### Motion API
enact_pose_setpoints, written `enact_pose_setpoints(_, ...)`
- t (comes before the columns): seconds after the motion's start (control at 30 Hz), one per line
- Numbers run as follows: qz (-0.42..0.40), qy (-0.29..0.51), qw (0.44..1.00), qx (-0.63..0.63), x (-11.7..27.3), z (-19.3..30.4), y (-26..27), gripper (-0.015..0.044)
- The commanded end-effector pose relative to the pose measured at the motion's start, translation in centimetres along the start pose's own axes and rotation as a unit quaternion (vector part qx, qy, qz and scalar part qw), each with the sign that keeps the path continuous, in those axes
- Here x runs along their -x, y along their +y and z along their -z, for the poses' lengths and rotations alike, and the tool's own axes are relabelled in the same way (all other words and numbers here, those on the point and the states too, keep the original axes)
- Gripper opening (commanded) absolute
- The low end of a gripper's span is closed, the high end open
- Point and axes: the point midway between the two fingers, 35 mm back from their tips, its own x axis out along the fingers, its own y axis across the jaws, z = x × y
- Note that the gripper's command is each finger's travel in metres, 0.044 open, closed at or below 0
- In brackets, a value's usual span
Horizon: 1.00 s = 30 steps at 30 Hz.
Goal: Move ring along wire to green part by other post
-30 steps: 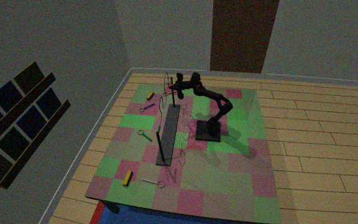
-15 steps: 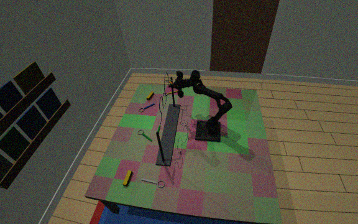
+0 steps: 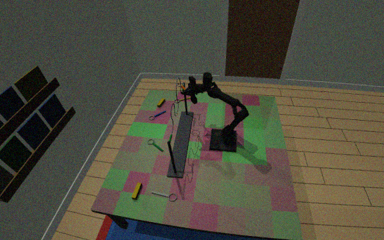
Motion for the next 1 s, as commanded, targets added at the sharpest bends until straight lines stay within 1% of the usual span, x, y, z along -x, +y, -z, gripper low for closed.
enact_pose_setpoints(0.0,0.015,0.002,1.000,0.027,0.0,0.1,-0.1,-0.0150)
enact_pose_setpoints(0.97,0.115,-0.006,0.976,0.185,0.1,-0.2,-1.4,-0.0150)
